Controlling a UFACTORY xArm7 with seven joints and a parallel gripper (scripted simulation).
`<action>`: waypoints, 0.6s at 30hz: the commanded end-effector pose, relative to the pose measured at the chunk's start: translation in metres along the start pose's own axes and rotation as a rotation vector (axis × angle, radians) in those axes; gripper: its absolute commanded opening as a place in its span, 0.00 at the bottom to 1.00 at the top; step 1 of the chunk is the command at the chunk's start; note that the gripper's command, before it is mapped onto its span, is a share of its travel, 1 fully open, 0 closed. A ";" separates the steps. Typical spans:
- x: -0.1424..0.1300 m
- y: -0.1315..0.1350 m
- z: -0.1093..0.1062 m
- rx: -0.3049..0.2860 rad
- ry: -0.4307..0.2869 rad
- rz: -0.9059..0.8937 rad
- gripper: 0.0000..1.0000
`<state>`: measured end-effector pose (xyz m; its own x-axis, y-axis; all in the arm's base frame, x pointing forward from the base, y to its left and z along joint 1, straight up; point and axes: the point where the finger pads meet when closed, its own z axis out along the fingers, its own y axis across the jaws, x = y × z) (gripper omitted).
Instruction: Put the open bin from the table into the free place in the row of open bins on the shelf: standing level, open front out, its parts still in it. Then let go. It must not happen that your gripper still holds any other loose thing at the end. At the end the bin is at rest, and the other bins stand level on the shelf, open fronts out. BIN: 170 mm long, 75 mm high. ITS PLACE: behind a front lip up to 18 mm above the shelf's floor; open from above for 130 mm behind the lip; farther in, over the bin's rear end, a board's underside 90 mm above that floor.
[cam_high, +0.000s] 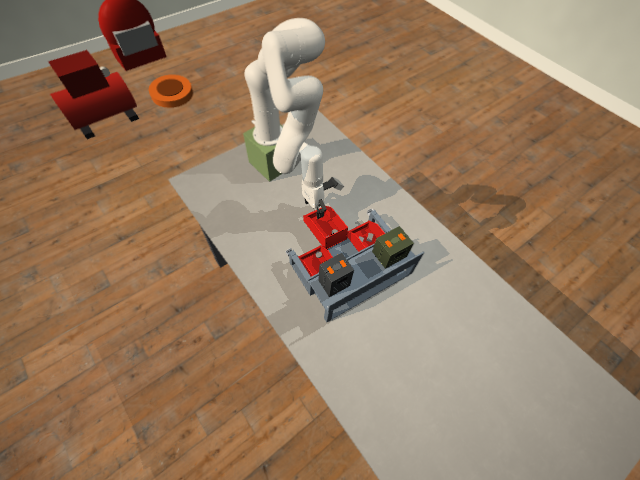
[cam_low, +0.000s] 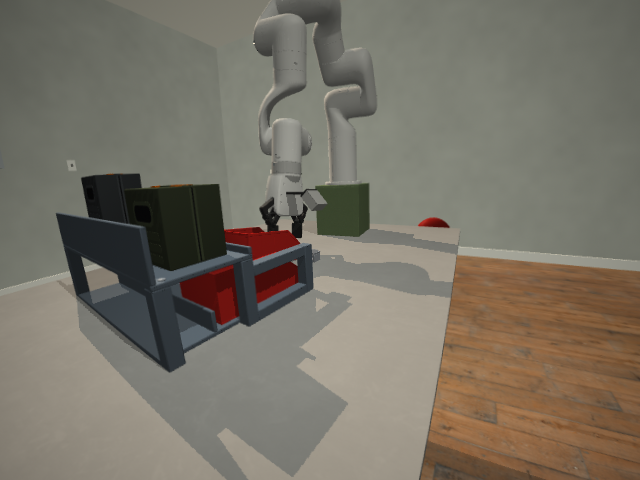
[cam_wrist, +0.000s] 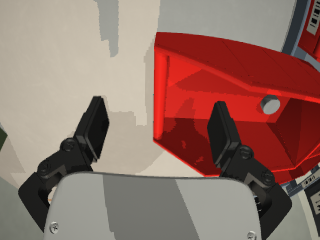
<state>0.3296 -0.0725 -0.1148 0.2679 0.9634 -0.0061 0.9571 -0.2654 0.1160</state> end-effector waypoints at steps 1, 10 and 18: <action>0.000 0.001 0.000 -0.003 0.000 0.000 1.00; 0.000 0.002 0.010 -0.003 0.000 0.000 1.00; 0.000 0.002 0.010 -0.003 0.000 0.000 1.00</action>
<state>0.3310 -0.0730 -0.1247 0.2679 0.9634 -0.0061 0.9571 -0.2654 0.1163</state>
